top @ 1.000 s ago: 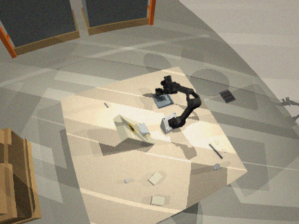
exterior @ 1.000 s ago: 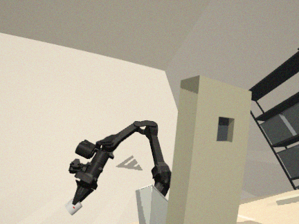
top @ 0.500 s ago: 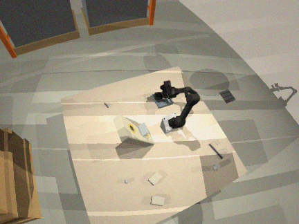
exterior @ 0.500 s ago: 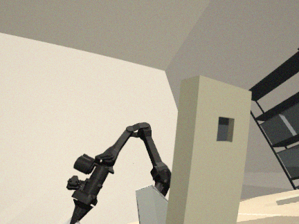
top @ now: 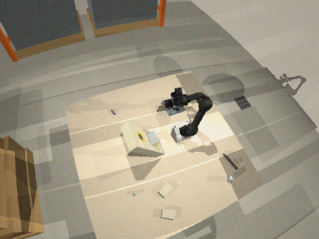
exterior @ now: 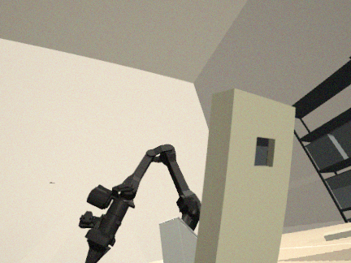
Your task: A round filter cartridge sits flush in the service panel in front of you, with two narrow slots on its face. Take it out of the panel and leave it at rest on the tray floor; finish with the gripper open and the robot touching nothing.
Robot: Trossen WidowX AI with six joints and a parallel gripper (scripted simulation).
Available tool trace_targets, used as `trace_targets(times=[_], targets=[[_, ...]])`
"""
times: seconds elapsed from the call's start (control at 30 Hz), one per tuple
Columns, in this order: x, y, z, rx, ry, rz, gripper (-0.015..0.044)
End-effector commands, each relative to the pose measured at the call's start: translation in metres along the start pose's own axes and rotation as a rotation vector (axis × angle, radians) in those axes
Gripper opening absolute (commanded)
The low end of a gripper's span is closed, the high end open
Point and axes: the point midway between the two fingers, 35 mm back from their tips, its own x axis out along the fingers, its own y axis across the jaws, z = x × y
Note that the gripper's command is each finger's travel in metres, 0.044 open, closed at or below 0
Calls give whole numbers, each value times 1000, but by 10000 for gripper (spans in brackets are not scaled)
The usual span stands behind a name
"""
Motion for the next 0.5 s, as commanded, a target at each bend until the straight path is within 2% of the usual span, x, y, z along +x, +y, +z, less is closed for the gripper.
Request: trace_targets(times=[0.0,0.17,0.3,0.4,0.47], targets=[[0,0,1,0,-1,0,315],[0,0,1,0,-1,0,440],[-9,0,7,0,-1,0,440],[-50,0,31,0,-1,1,440],[-61,0,35,0,-1,2,440]])
